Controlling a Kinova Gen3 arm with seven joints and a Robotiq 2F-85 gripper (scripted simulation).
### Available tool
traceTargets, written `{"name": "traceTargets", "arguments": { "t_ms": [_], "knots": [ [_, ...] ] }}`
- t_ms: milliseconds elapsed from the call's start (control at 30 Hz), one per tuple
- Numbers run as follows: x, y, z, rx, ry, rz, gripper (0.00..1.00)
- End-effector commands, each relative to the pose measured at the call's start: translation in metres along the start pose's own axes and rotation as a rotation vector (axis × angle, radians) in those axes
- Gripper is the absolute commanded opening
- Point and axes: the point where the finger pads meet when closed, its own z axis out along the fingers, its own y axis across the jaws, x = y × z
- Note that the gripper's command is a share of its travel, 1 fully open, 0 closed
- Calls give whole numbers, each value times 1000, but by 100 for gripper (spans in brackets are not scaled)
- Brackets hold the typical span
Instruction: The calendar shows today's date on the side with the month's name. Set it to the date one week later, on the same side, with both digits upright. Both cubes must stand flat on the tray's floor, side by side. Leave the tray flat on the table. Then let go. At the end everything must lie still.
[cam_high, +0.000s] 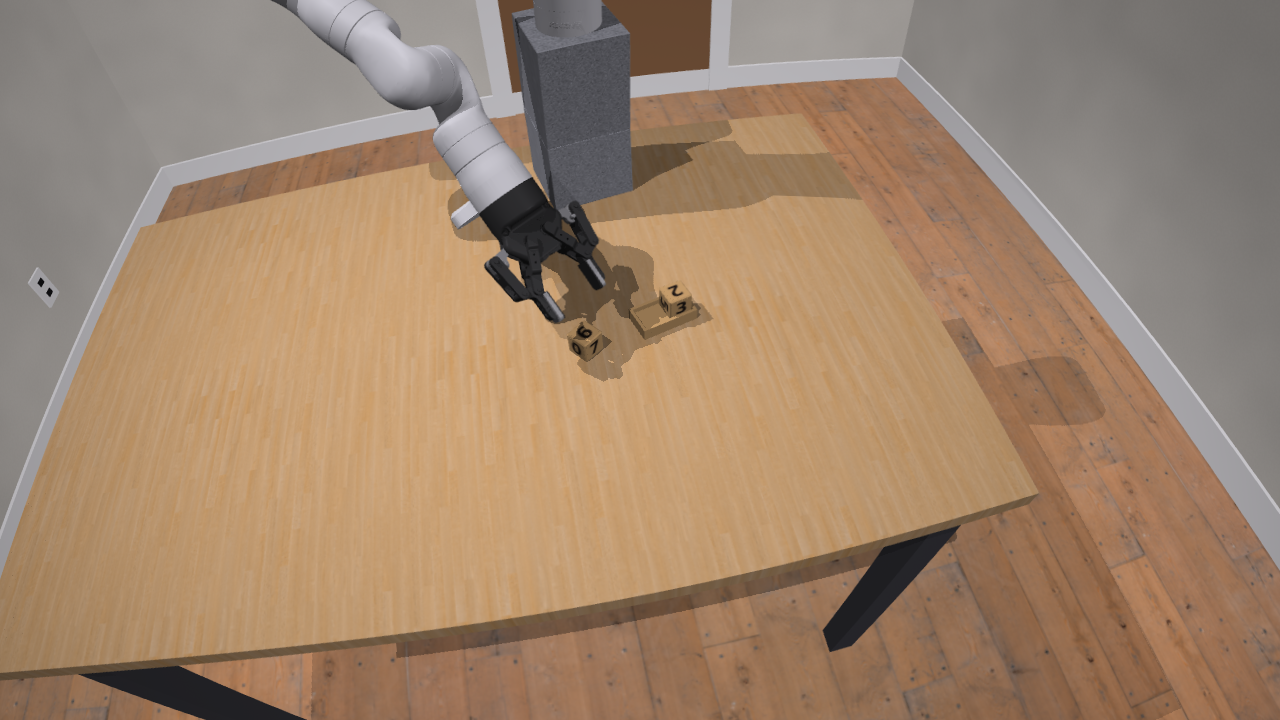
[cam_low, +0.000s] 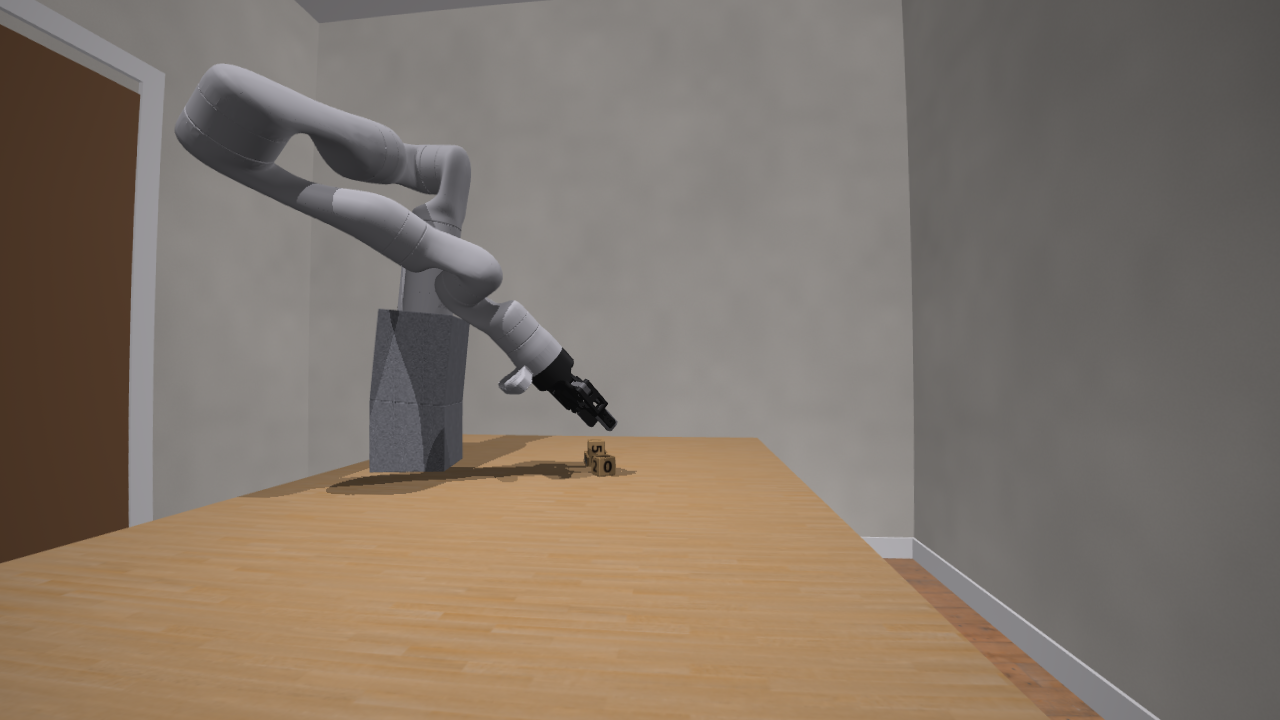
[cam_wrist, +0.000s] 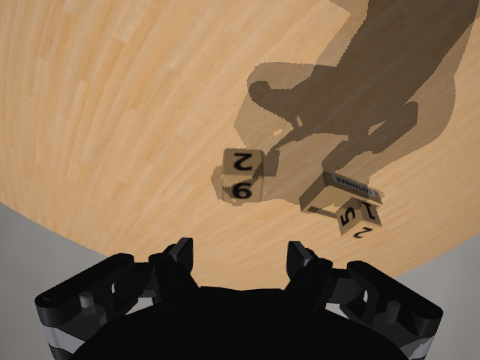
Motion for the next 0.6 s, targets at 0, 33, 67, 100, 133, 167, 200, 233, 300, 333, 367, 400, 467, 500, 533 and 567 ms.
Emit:
{"name": "traceTargets", "arguments": {
  "t_ms": [0, 33, 67, 100, 133, 167, 200, 233, 300, 333, 367, 400, 467, 500, 533, 567],
  "knots": [
    [0, 0, 0, 0, 3, -1, 69],
    [0, 0, 0, 0, 5, -1, 69],
    [0, 0, 0, -1, 9, -1, 69],
    [0, -1, 0, -1, 13, 0, 69],
    [0, -1, 0, -2, 19, 0, 69],
    [0, -1, 1, -2, 25, 1, 69],
    [0, -1, 1, -3, 32, 1, 69],
    [0, -1, 1, -4, 40, 2, 69],
    [-1, -1, 2, -5, 58, 3, 69],
    [-1, -1, 2, -5, 58, 3, 69],
    [-1, -1, 2, -5, 58, 3, 69],
    [-1, -1, 2, -5, 68, 4, 69],
    [-1, -1, 2, -6, 90, 5, 69],
    [-1, -1, 2, -7, 102, 5, 69],
    [-1, -1, 2, -7, 114, 5, 69],
    [-1, -1, 3, -7, 126, 5, 69]
  ]
}}
